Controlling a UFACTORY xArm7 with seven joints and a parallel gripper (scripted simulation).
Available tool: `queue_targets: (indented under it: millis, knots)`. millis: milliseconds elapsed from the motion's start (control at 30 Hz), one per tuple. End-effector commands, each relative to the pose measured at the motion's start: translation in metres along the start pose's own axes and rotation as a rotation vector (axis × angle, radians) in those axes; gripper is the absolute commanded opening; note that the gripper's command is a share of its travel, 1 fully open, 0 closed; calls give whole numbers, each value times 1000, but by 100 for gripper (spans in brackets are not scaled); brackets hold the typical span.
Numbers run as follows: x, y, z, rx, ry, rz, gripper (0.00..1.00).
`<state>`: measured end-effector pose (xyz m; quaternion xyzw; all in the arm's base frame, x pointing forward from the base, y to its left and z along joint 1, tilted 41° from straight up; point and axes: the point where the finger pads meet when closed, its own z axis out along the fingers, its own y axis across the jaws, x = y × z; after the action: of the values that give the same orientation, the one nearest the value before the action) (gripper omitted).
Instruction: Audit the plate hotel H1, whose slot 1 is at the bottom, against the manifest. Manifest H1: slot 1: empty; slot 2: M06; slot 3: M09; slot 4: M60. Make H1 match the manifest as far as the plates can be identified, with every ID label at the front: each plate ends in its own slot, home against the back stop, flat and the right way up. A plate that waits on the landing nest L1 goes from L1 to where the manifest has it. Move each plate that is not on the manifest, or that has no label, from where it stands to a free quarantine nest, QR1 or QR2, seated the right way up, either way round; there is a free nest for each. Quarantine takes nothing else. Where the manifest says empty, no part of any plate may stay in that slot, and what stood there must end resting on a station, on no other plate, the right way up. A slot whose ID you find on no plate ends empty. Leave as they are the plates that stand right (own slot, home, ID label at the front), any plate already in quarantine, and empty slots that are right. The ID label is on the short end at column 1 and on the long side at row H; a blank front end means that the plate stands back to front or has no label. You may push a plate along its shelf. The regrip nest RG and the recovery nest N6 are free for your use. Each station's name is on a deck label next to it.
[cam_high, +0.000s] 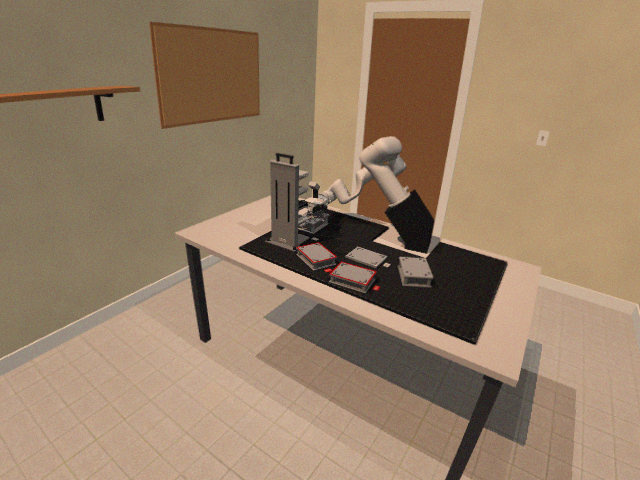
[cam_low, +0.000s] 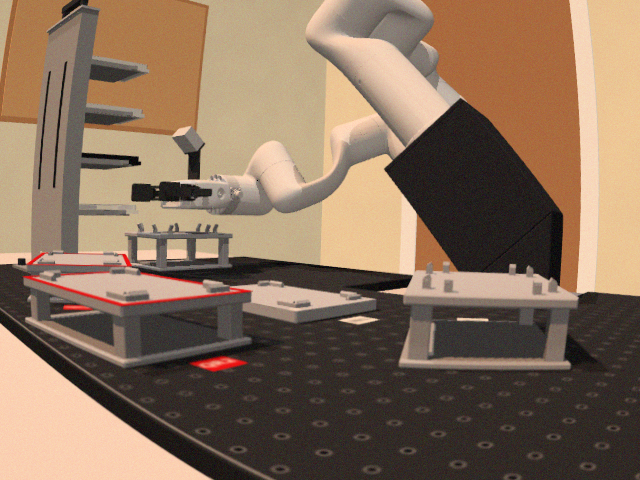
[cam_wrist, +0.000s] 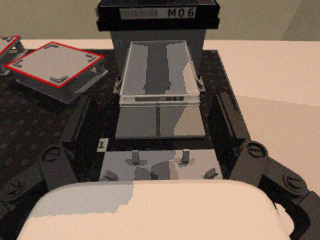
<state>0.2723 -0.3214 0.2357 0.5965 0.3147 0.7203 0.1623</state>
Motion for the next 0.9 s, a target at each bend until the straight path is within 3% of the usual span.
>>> queue_targets:
  millis: [0,200,867]
  knots:
    - [1,0,8,1,1,-2,100]
    - [1,0,22,1,1,-2,100]
    - [1,0,22,1,1,-2,100]
